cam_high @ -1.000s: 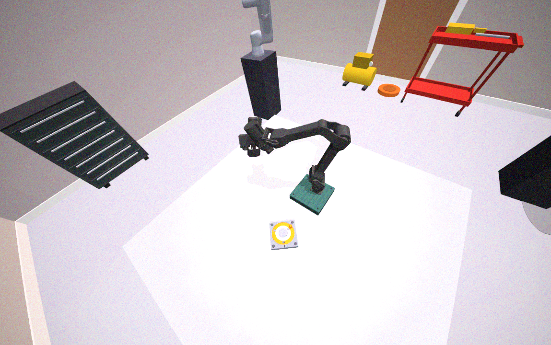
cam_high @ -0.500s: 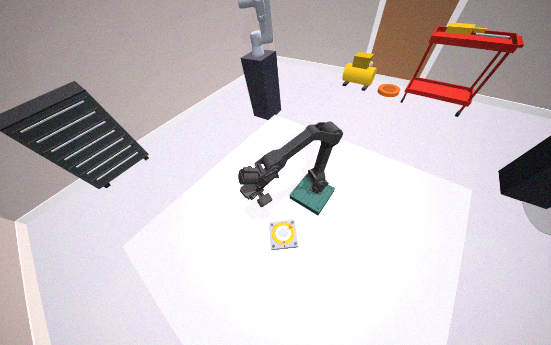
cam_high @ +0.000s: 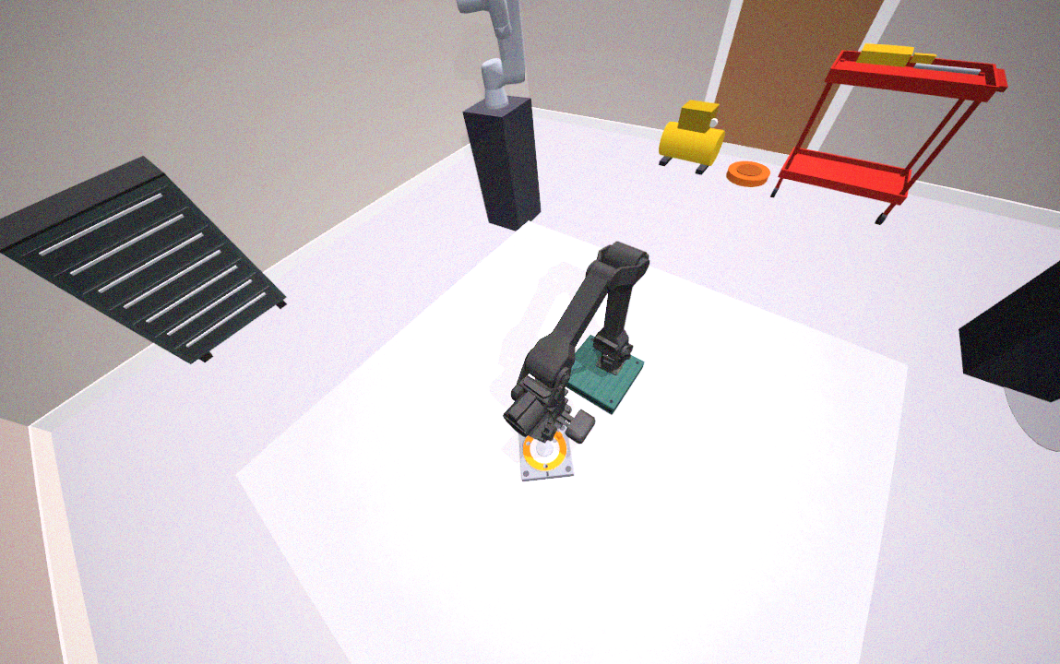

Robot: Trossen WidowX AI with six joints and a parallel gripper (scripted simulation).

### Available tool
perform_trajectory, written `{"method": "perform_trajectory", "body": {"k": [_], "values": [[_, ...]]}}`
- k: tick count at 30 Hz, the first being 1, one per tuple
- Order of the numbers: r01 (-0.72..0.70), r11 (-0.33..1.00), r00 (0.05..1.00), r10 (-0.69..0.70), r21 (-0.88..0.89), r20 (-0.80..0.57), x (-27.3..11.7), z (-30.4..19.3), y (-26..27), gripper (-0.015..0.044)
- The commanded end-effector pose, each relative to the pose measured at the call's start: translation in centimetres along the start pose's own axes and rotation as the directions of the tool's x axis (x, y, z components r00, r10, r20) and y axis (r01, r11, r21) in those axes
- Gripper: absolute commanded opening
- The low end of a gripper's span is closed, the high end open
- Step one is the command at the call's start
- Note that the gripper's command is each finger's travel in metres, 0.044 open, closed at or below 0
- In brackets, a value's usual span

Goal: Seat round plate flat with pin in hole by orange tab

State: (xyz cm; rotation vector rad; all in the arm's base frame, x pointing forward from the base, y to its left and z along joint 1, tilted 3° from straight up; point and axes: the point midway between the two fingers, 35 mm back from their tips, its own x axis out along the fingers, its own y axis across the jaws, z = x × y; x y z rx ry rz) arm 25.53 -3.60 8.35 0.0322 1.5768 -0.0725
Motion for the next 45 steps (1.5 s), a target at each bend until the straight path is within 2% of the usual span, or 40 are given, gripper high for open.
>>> {"method": "perform_trajectory", "body": {"k": [1, 12, 45], "values": [[-0.012, 1.0, 1.0, 0.012, 0.013, -0.015, 0.1, -0.1, 0.2, 0.0], [-0.012, 1.0, 1.0, 0.012, 0.013, -0.015, 4.7, -0.2, 0.3, 0.0], [-0.015, 1.0, 1.0, 0.015, 0.013, -0.014, 4.8, 1.0, 4.2, 0.0]]}}
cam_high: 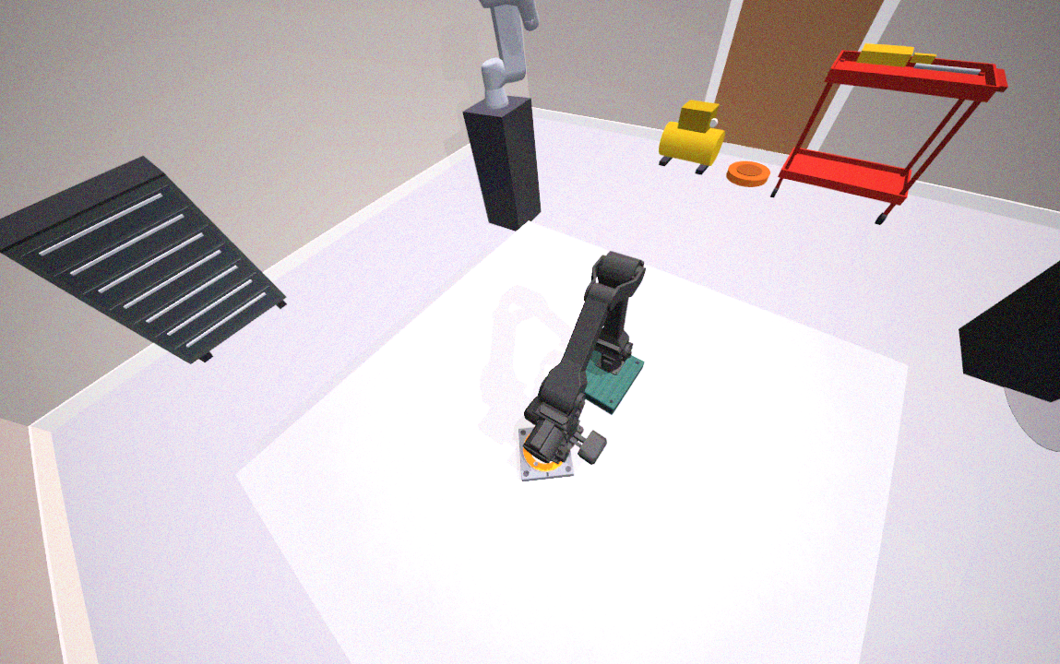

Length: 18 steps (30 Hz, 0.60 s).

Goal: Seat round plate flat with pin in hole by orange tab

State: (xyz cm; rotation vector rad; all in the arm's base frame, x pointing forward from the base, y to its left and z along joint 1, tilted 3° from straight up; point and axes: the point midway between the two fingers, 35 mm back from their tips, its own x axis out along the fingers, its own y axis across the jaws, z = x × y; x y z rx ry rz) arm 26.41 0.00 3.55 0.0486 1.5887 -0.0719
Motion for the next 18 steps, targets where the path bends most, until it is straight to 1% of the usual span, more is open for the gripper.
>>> {"method": "perform_trajectory", "body": {"k": [1, 18], "values": [[-0.005, 1.0, 1.0, 0.005, 0.003, -0.002, 0.1, 0.4, 0.5, 0.0], [-0.006, 1.0, 1.0, 0.006, 0.003, -0.001, 0.0, 2.4, 1.9, 0.0]]}}
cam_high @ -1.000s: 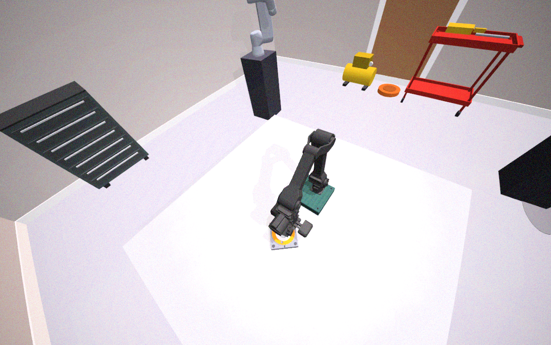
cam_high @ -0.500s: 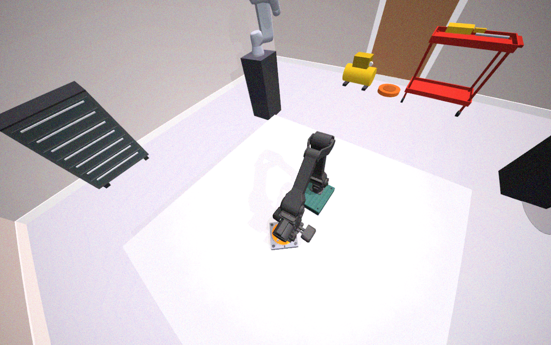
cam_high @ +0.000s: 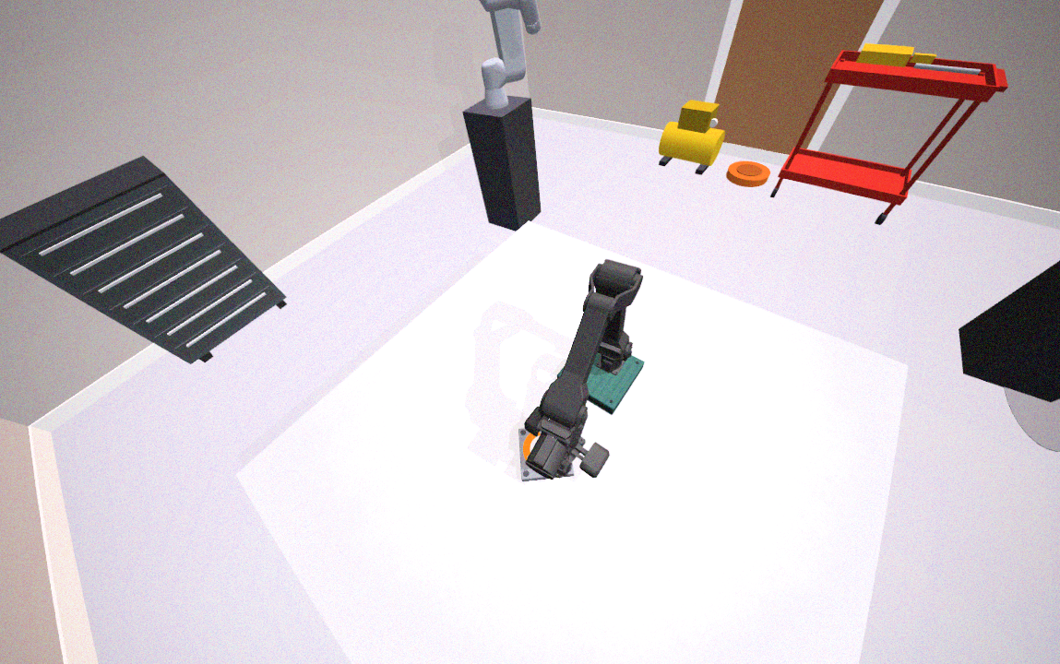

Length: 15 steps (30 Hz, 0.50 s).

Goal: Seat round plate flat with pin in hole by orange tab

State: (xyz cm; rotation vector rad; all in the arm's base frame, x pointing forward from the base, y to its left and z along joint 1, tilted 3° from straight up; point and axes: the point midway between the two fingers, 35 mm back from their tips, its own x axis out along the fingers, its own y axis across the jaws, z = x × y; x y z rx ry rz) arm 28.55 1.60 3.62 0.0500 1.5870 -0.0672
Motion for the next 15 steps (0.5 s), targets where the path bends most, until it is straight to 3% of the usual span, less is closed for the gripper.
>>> {"method": "perform_trajectory", "body": {"k": [1, 15], "values": [[-0.002, 1.0, 1.0, 0.002, 0.005, -0.002, 0.1, 0.5, 0.2, 0.0], [-0.002, 1.0, 1.0, 0.002, 0.005, -0.001, -0.2, 2.1, 0.5, 0.0]]}}
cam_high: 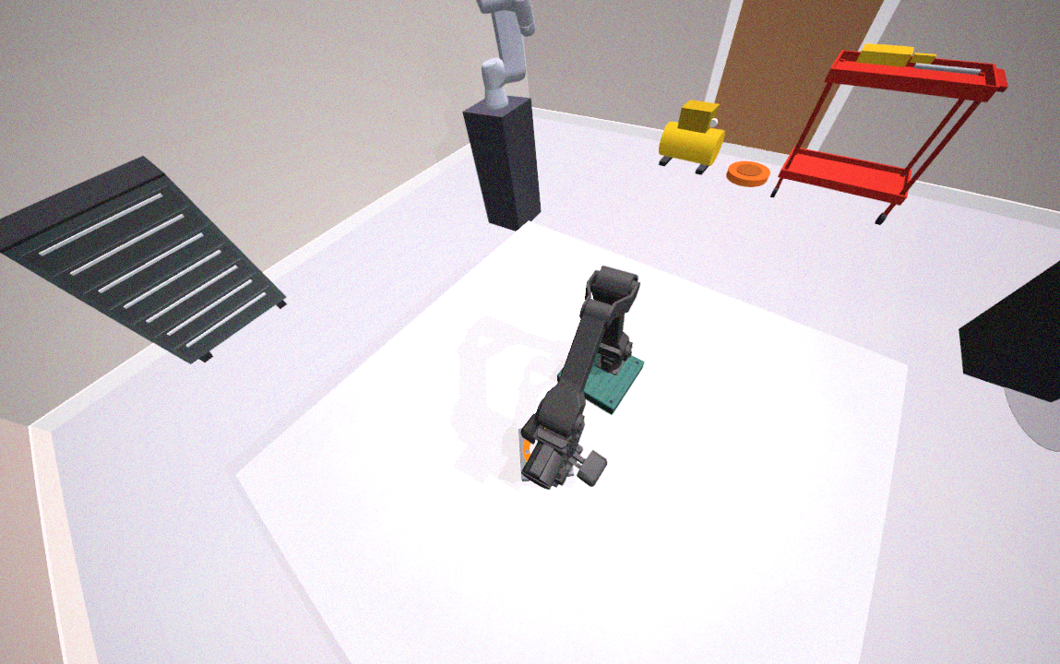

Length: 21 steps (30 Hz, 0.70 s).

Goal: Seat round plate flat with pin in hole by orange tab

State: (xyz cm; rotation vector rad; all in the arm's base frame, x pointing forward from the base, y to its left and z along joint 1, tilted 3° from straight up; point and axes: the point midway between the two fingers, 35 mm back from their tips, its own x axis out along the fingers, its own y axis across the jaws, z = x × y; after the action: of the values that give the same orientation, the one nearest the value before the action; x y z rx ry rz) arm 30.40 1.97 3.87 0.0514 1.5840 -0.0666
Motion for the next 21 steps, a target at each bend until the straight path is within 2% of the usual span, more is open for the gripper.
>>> {"method": "perform_trajectory", "body": {"k": [1, 21], "values": [[-0.001, 1.0, 1.0, 0.001, 0.005, -0.004, 0.0, 0.4, 0.0, 0.0], [-0.001, 1.0, 1.0, 0.001, 0.005, -0.002, -0.2, 2.4, -0.4, 0.0]]}}
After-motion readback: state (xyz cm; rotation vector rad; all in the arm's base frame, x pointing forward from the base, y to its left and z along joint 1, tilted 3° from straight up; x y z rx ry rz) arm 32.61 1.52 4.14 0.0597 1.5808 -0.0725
